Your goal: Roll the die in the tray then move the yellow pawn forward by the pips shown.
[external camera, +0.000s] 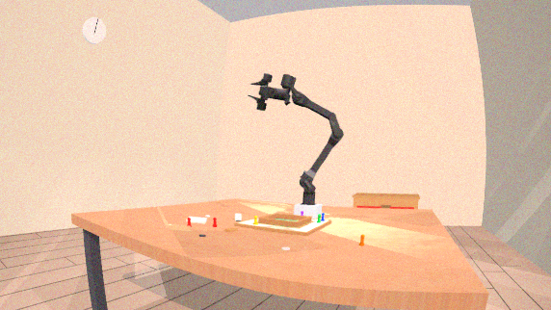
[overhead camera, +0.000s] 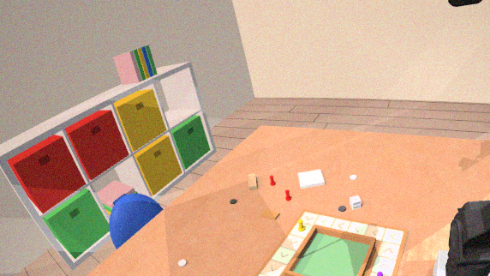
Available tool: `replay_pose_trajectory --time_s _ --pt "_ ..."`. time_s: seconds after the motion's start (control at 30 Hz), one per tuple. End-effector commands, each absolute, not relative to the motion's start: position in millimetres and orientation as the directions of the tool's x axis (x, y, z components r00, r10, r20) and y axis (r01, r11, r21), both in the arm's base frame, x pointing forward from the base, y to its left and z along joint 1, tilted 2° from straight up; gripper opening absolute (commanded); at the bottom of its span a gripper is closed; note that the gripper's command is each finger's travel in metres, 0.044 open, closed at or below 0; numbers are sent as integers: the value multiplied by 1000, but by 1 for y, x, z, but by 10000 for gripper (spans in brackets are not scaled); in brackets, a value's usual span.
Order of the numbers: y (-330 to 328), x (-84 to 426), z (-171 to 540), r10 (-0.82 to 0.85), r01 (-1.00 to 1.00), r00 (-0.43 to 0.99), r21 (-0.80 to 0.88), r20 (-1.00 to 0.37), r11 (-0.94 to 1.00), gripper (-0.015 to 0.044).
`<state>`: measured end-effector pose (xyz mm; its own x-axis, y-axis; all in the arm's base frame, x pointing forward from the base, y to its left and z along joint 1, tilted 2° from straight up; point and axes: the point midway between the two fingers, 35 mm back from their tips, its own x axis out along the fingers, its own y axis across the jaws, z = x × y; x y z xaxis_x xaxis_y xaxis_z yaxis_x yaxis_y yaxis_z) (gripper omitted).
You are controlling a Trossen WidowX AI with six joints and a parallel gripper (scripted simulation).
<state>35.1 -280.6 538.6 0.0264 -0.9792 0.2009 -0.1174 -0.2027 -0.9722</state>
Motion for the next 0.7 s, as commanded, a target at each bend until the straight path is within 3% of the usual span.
replay_pose_trajectory --time_s 0.0,0.23,0.5,0.67 --pt "-318 71 488 -993 -108 116 -993 25 -38 275" --pt "-355 131 404 -939 -146 232 -963 -255 226 275" --pt "-359 205 286 -735 -251 313 -799 -601 547 275" --pt "-350 221 242 -648 -285 291 -710 -704 644 275"
